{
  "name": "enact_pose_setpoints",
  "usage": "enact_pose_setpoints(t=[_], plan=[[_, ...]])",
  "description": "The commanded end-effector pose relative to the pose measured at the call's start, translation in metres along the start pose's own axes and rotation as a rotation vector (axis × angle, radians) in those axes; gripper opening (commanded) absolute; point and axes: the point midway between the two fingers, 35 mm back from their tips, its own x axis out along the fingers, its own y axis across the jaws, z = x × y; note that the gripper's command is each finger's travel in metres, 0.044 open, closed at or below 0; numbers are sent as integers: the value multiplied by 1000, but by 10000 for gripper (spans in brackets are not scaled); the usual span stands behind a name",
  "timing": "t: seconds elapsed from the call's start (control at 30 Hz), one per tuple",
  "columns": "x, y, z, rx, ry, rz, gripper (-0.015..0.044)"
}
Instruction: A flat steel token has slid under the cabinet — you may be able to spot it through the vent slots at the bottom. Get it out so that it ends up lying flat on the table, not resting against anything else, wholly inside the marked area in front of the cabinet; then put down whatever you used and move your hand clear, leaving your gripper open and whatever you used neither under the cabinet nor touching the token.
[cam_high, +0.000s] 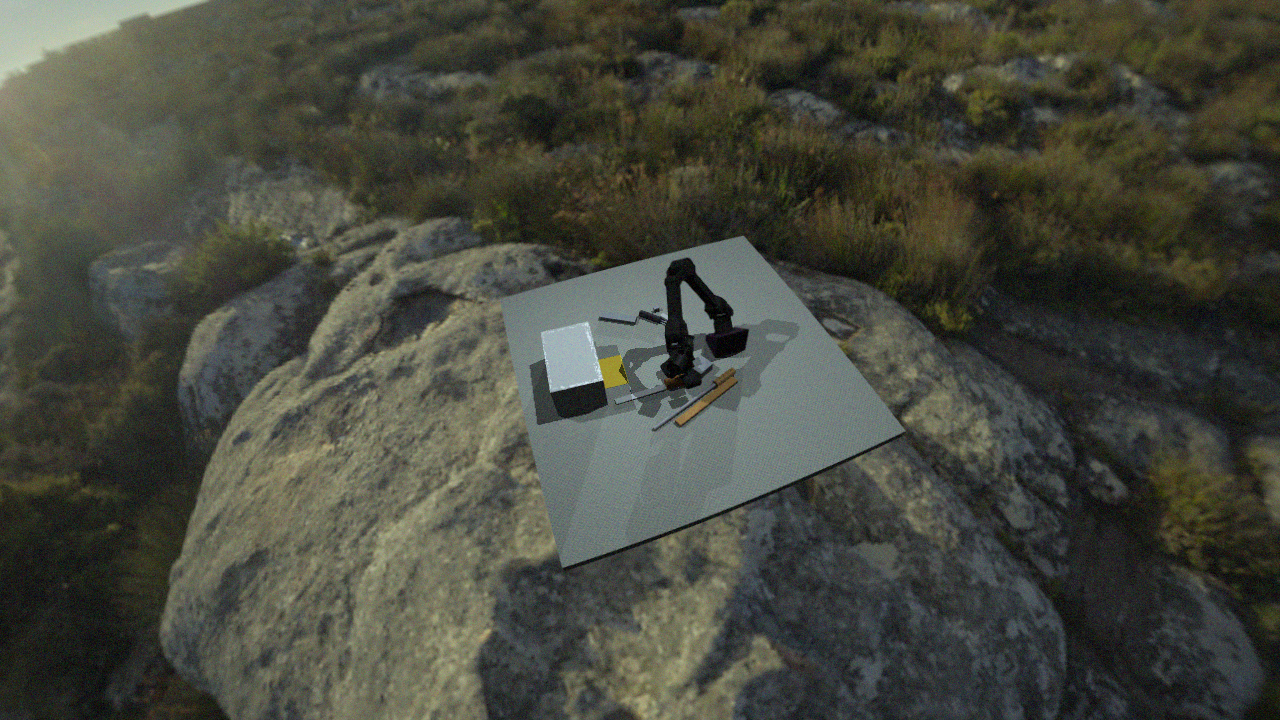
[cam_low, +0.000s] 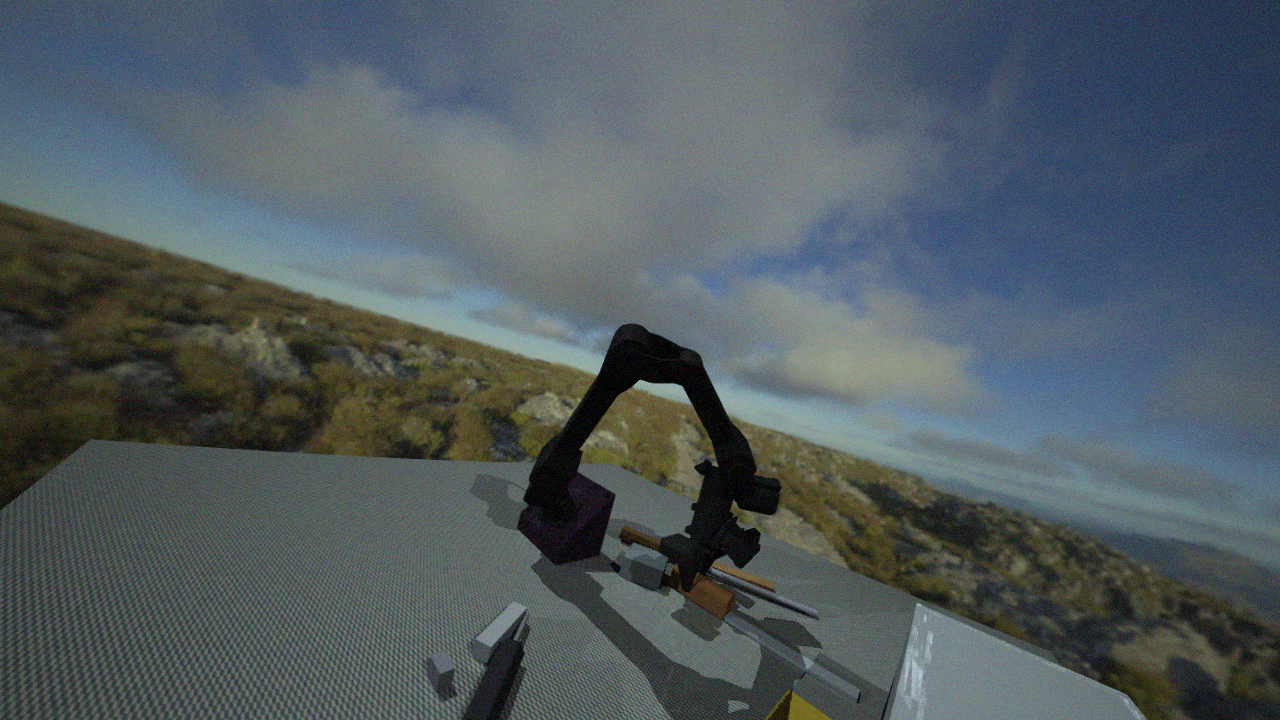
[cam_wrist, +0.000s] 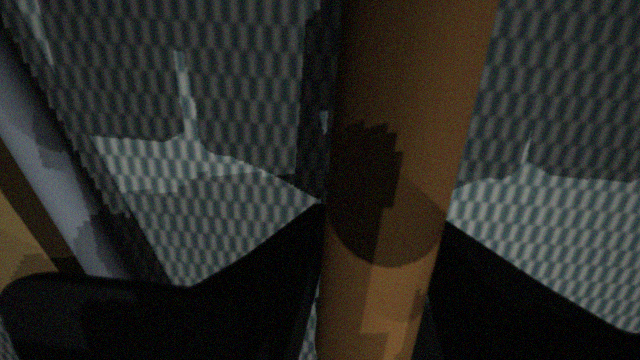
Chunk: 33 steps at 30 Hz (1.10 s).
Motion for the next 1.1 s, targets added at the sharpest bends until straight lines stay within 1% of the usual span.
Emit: enact_pose_setpoints(t=[0.0, 1.07], plan=[[0, 0, 0, -43, -2, 1, 0], [0, 1, 0, -298, -2, 1, 0]])
